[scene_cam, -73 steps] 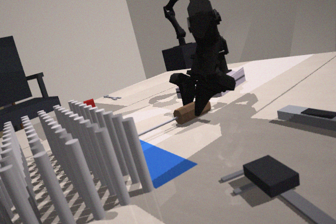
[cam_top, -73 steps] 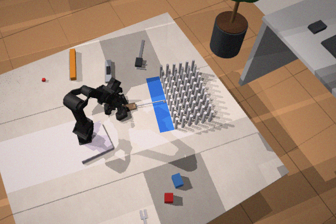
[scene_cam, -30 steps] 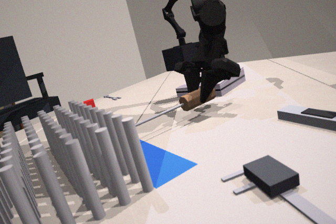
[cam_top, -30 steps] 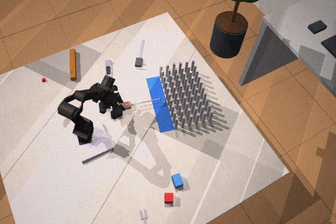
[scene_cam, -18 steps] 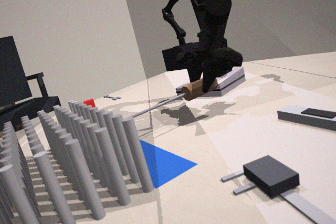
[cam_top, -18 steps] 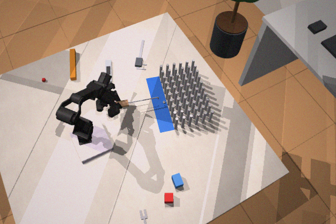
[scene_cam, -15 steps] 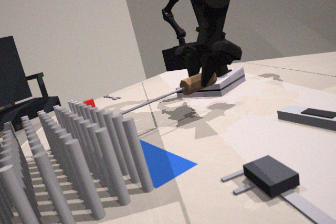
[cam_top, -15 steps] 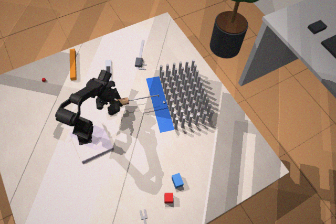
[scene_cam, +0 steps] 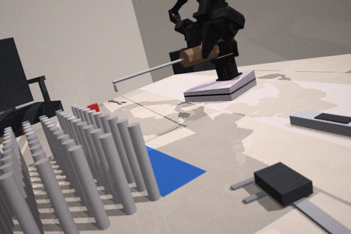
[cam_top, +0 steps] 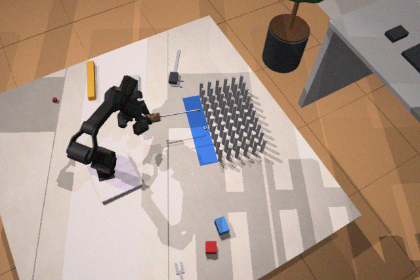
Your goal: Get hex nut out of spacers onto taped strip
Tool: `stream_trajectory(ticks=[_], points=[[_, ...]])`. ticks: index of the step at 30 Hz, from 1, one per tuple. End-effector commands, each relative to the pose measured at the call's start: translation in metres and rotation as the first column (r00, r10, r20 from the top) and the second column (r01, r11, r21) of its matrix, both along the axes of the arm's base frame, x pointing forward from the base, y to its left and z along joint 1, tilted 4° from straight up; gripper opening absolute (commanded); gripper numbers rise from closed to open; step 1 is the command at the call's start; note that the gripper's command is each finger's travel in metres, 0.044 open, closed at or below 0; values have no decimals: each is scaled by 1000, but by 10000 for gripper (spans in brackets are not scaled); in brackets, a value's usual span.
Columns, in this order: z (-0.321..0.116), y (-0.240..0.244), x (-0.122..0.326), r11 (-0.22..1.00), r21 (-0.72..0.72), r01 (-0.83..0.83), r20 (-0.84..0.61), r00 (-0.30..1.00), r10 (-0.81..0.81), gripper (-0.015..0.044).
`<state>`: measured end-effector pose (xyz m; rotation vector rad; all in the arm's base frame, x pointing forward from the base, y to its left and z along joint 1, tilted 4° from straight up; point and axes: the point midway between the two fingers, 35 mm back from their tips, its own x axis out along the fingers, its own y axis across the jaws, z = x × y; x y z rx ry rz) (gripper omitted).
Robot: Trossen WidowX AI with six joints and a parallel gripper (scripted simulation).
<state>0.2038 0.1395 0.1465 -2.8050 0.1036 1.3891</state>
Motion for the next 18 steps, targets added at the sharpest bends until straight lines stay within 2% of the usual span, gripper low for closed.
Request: stream_trajectory(ticks=[1, 2, 18], points=[[21, -3, -2, 1000, 15, 6, 18, 1000, -7, 0], [5, -1, -1, 1000, 1, 1, 1, 1000, -1, 0], [17, -30, 46, 983, 30, 182, -5, 983, -181, 0]])
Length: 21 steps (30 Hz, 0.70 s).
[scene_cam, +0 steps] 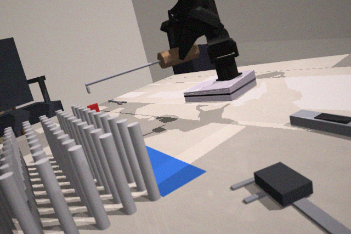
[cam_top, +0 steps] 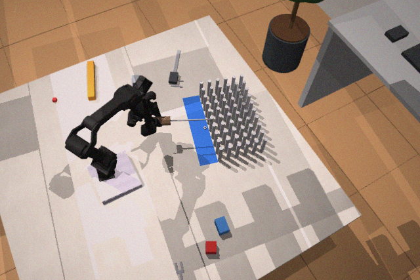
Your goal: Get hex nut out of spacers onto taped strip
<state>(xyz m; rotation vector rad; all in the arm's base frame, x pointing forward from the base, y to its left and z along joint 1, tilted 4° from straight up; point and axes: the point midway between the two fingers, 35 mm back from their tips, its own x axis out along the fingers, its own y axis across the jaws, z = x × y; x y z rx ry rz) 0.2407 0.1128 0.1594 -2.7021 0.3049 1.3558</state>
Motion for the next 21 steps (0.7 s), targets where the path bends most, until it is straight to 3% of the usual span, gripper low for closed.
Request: stream_trajectory(ticks=[1, 21], points=[[5, -6, 13, 999, 7, 31, 5, 1000, -31, 0], [21, -73, 77, 968, 42, 247, 6, 969, -248, 0]])
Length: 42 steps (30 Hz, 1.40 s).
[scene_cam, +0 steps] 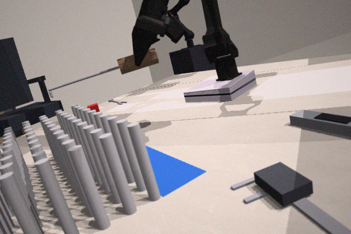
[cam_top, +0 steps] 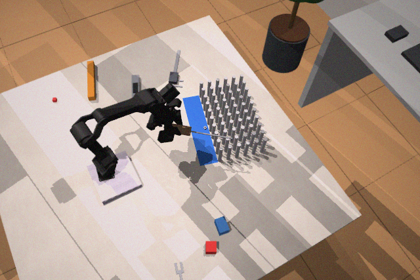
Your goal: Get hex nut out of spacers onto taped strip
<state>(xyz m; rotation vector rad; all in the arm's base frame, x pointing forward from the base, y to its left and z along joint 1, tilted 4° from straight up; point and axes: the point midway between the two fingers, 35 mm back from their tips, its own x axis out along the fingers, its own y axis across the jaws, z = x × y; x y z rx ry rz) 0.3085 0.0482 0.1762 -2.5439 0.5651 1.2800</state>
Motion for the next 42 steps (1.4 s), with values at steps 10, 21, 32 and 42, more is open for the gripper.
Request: stream_trajectory(ticks=[10, 21, 32, 42], points=[[12, -55, 34, 991, 18, 134, 25, 991, -134, 0], [19, -114, 54, 973, 14, 229, 34, 973, -229, 0], [25, -180, 64, 949, 1, 315, 44, 948, -315, 0], [28, -229, 64, 928, -11, 372, 53, 927, -371, 0]])
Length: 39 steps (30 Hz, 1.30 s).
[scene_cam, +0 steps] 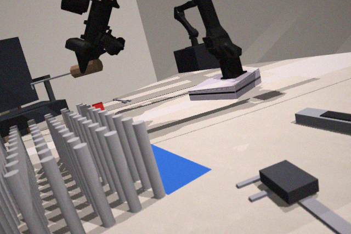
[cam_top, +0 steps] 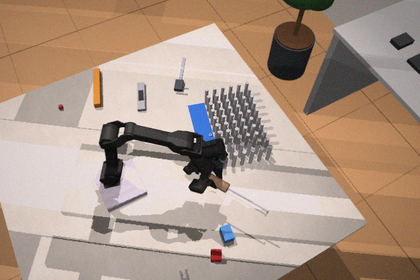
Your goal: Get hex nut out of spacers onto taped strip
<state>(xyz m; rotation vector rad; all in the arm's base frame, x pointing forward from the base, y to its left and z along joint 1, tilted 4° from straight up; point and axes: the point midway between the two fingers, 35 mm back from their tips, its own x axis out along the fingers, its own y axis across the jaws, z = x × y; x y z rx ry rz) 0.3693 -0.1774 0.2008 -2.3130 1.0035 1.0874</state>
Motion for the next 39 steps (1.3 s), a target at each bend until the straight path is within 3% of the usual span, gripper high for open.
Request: stream_trajectory(ticks=[1, 39], points=[[4, -4, 3, 1000, -5, -6, 11, 1000, 6, 0], [-34, -8, 15, 1000, -5, -6, 11, 1000, 6, 0]])
